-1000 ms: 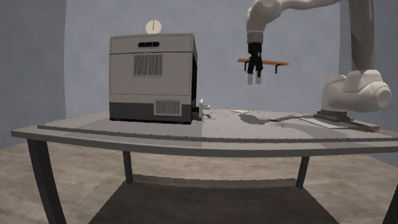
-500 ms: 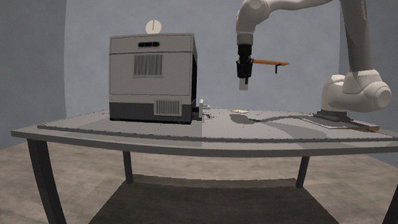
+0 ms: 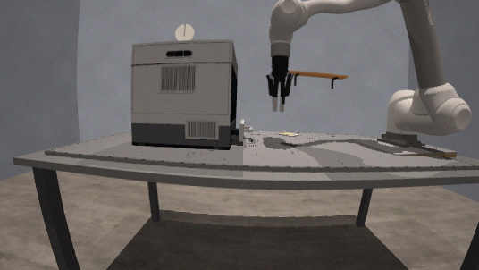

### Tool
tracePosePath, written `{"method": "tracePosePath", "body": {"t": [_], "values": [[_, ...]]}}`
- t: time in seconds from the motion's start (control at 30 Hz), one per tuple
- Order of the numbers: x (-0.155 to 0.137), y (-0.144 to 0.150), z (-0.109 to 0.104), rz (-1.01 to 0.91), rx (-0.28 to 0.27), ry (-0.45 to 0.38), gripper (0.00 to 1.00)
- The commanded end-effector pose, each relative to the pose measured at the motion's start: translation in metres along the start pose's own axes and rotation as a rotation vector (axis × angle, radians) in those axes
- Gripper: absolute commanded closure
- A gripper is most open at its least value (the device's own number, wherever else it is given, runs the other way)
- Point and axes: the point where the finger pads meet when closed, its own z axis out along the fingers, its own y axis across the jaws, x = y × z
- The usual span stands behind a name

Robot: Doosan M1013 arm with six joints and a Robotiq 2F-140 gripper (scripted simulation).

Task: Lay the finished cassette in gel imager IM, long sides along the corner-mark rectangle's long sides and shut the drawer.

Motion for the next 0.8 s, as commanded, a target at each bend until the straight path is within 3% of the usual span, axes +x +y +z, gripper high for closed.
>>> {"method": "tracePosePath", "body": {"t": [0.0, 0.43, 0.77], "values": [[0.007, 0.008, 0.002, -0.077, 0.005, 0.003, 0.73], [0.048, 0.057, 0.017, -0.510, 0.004, 0.004, 0.73], [0.073, 0.087, 0.026, -0.715, 0.004, 0.004, 0.73]]}}
